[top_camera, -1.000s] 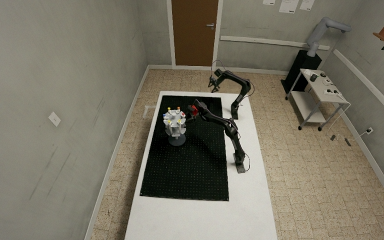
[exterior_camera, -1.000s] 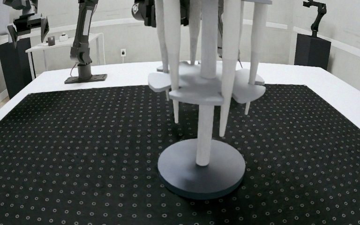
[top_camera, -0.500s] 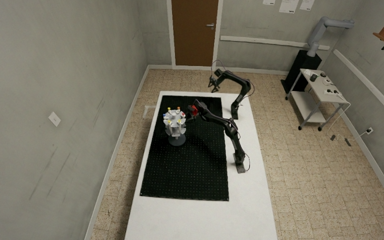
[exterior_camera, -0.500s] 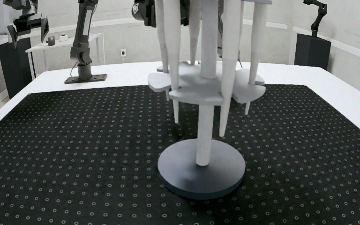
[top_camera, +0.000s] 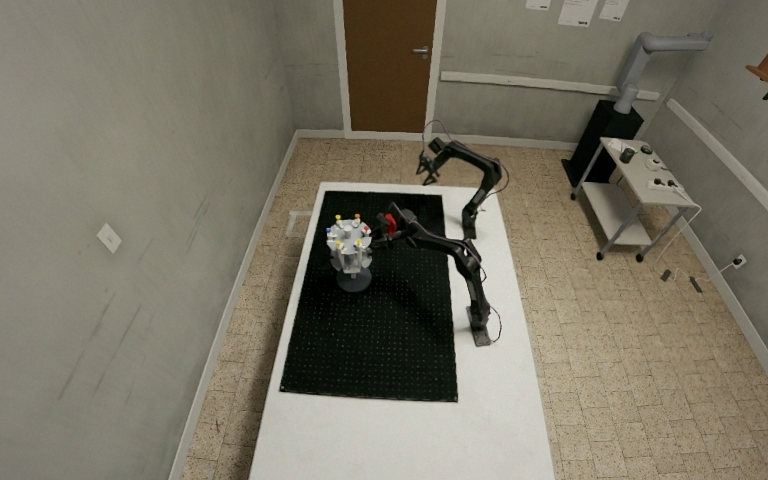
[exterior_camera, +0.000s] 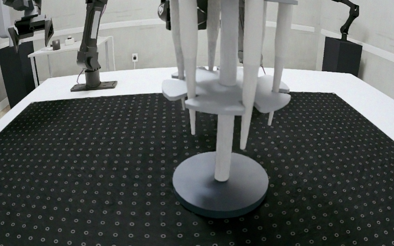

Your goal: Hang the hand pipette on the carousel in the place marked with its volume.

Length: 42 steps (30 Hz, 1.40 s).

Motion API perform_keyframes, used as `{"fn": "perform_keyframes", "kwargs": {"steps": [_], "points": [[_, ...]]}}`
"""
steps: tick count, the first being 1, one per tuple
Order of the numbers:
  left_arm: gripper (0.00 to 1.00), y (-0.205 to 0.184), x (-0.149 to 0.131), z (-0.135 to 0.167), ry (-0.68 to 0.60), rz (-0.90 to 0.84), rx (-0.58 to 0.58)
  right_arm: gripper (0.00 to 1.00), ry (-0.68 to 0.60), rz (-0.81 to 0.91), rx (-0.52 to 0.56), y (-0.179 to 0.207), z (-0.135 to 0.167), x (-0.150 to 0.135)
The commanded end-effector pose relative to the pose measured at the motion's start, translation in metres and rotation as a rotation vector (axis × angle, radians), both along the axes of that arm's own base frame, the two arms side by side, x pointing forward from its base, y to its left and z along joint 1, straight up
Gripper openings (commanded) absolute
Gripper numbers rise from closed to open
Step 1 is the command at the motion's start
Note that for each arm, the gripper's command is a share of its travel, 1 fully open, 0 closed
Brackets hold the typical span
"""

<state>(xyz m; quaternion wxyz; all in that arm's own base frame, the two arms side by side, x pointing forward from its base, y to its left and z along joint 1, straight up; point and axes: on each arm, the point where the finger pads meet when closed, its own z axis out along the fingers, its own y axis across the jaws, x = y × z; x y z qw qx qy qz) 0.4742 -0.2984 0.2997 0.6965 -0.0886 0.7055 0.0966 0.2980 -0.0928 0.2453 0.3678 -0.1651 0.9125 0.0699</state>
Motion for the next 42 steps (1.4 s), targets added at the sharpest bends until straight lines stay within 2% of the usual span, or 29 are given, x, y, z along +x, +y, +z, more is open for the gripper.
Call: {"fn": "perform_keyframes", "kwargs": {"steps": [1,4,5,9,14,15,42], "points": [[0.5,-0.003,-0.003,0.03,-0.053,-0.038,-0.048,1.0,-0.028,0.003,-0.005,-0.003,0.007,0.004],[0.5,-0.002,-0.003,0.03,-0.054,-0.036,-0.049,1.0,-0.028,0.003,-0.005,-0.003,0.007,0.004],[0.5,0.004,0.0,0.016,-0.031,-0.062,-0.023,1.0,-0.028,0.003,-0.005,-0.003,0.007,0.004],[0.5,0.004,-0.001,0.016,-0.033,-0.209,-0.022,1.0,-0.028,0.003,-0.005,-0.003,0.007,0.004],[0.5,0.004,-0.001,0.016,-0.033,-0.209,-0.023,1.0,-0.028,0.003,-0.005,-0.003,0.007,0.004],[0.5,-0.007,-0.005,0.035,-0.066,-0.229,-0.052,1.0,-0.028,0.003,-0.005,-0.003,0.007,0.004],[0.5,0.0,-0.002,0.034,-0.062,-0.212,-0.049,1.0,-0.028,0.003,-0.005,-0.003,0.007,0.004]]}}
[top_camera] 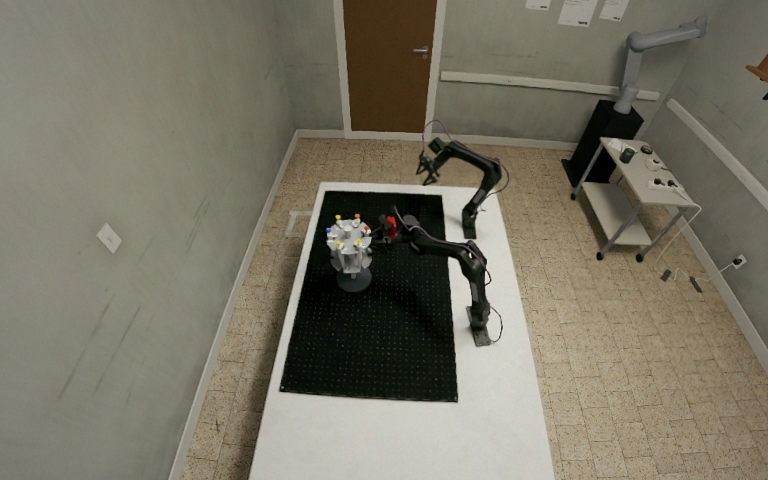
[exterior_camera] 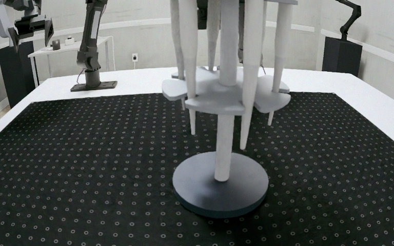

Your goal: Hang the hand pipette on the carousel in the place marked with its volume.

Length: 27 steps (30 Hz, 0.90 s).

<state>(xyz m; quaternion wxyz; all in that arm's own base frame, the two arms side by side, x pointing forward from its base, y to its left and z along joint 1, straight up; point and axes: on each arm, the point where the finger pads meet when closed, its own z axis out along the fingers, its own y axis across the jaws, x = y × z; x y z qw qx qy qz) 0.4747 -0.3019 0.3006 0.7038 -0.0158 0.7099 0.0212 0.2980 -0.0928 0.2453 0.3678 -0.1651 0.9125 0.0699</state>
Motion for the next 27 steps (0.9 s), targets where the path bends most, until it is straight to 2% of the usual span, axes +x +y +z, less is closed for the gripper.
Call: {"fn": "perform_keyframes", "kwargs": {"steps": [1,15,16,20,23,24,27], "points": [[0.5,0.003,-0.002,0.033,-0.053,-0.002,-0.051,1.0,-0.028,0.003,-0.005,-0.003,0.007,0.004],[0.5,0.003,-0.002,0.033,-0.053,-0.002,-0.051,1.0,-0.028,0.003,-0.005,-0.003,0.007,0.004],[0.5,0.008,-0.001,0.015,-0.028,-0.036,-0.023,1.0,-0.028,0.003,-0.005,-0.003,0.007,0.004],[0.5,0.008,-0.001,0.016,-0.03,-0.182,-0.021,1.0,-0.028,0.003,-0.005,-0.003,0.007,0.004],[0.5,0.008,-0.001,0.016,-0.03,-0.183,-0.021,1.0,-0.028,0.003,-0.005,-0.003,0.007,0.004],[0.5,0.007,0.0,0.035,-0.064,-0.183,-0.047,1.0,-0.028,0.003,-0.005,-0.003,0.007,0.004],[0.5,-0.003,-0.006,0.035,-0.064,-0.203,-0.049,1.0,-0.028,0.003,-0.005,-0.003,0.007,0.004]]}}
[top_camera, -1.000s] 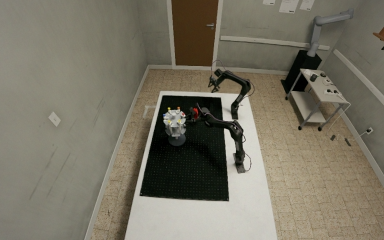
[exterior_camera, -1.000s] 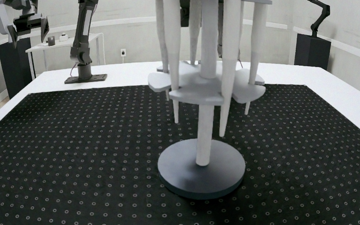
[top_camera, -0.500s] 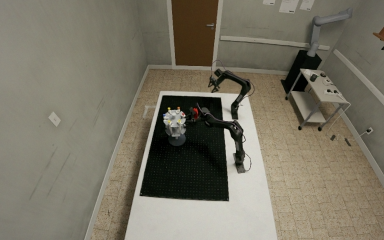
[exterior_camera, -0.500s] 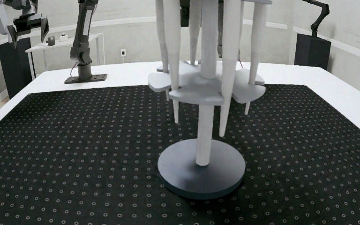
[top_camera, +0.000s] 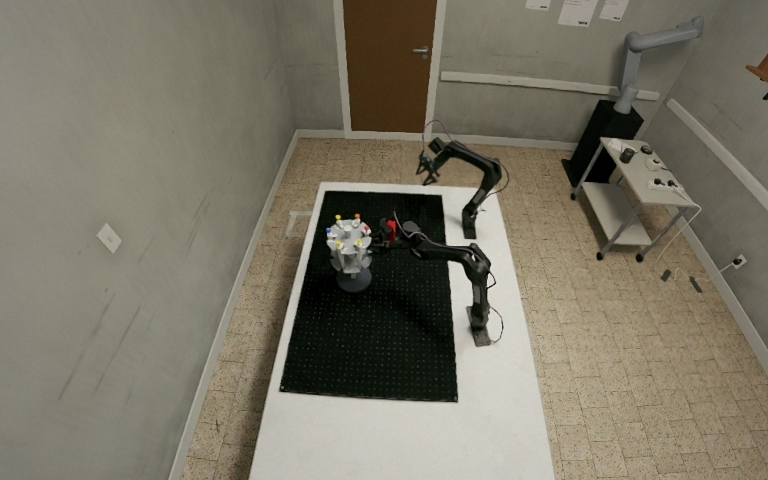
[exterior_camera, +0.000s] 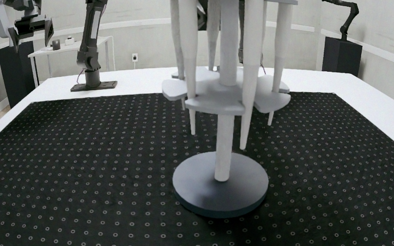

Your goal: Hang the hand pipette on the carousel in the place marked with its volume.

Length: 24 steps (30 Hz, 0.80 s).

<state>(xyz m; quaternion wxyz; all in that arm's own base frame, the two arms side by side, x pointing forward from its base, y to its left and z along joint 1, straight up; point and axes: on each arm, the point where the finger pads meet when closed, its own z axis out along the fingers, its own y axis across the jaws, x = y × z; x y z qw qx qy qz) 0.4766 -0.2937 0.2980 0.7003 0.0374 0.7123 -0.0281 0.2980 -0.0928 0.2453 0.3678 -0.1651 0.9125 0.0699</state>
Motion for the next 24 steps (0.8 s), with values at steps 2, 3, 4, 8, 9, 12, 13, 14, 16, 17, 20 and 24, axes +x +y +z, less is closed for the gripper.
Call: {"fn": "perform_keyframes", "kwargs": {"steps": [2,3,4,8,9,12,13,14,16,17,20,24], "points": [[0.5,-0.007,-0.0052,0.0378,-0.069,-0.05,-0.058,1.0,-0.028,0.003,-0.005,-0.0034,0.0075,0.0039],[0.5,-0.0065,-0.0042,0.0363,-0.067,-0.048,-0.057,1.0,-0.028,0.003,-0.005,-0.0034,0.0075,0.0039],[0.5,-0.0065,-0.004,0.0347,-0.062,-0.048,-0.052,1.0,-0.028,0.003,-0.005,-0.0034,0.0075,0.0039],[0.5,-0.0065,-0.0043,0.035,-0.061,-0.048,-0.052,1.0,-0.028,0.003,-0.005,-0.0034,0.0075,0.0039],[0.5,-0.0064,-0.0043,0.035,-0.061,-0.048,-0.052,1.0,-0.028,0.003,-0.005,-0.0034,0.0075,0.0039],[0.5,-0.0056,-0.0041,0.0349,-0.061,-0.044,-0.052,1.0,-0.028,0.003,-0.005,-0.0034,0.0075,0.0039],[0.5,-0.0056,-0.0041,0.0349,-0.061,-0.044,-0.052,1.0,-0.028,0.003,-0.005,-0.0034,0.0075,0.0039],[0.5,-0.0055,-0.0041,0.0349,-0.061,-0.043,-0.052,1.0,-0.028,0.003,-0.005,-0.0034,0.0075,0.0039],[0.5,-0.0055,-0.0041,0.0349,-0.061,-0.043,-0.052,1.0,-0.028,0.003,-0.005,-0.0034,0.0075,0.0039],[0.5,-0.0055,-0.0041,0.0349,-0.061,-0.043,-0.052,1.0,-0.028,0.003,-0.005,-0.0034,0.0075,0.0039],[0.5,-0.0055,-0.0041,0.0349,-0.061,-0.043,-0.052,1.0,-0.028,0.003,-0.005,-0.0034,0.0075,0.0039],[0.5,-0.0055,-0.0041,0.0349,-0.061,-0.043,-0.052,1.0,-0.028,0.003,-0.005,-0.0034,0.0075,0.0039]]}}
